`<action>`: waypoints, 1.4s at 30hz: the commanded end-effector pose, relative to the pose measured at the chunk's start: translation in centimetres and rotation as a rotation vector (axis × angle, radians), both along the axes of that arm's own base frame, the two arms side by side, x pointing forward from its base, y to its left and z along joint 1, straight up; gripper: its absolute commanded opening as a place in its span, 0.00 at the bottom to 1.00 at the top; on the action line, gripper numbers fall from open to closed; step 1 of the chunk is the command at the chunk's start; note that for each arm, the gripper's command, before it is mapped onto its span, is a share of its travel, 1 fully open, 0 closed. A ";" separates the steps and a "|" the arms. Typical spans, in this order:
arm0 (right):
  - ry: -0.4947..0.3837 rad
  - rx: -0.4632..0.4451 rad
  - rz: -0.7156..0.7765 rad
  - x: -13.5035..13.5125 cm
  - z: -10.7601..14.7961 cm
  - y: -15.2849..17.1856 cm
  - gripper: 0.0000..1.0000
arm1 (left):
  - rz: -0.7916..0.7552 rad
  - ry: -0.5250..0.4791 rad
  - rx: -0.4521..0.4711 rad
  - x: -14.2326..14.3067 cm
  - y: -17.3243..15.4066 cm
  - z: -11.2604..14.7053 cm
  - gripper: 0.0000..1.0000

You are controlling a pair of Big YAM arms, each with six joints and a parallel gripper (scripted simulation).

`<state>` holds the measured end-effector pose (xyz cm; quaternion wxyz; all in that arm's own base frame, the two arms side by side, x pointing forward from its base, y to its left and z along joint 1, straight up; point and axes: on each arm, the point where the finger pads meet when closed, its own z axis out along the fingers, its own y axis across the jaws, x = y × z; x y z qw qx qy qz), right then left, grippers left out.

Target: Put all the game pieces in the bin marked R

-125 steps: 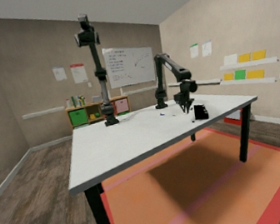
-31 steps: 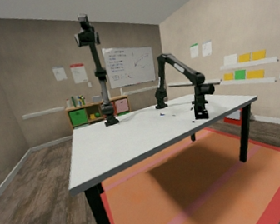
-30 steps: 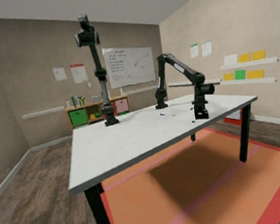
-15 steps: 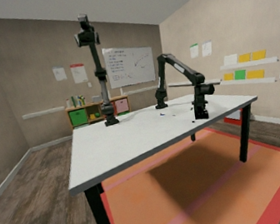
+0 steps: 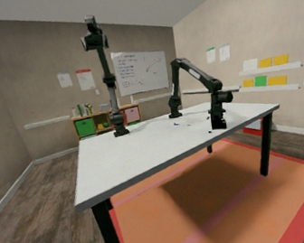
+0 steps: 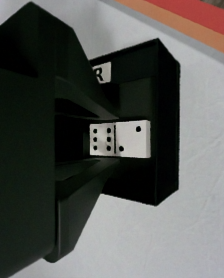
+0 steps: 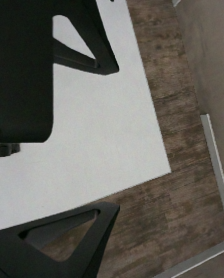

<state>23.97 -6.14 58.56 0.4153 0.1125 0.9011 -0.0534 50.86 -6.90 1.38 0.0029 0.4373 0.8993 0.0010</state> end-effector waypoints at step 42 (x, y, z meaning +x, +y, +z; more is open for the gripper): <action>-0.023 -0.003 -0.012 -0.5 1.7 -0.2 1.00 | -0.006 0.004 0.000 0.2 -0.2 4.5 0.31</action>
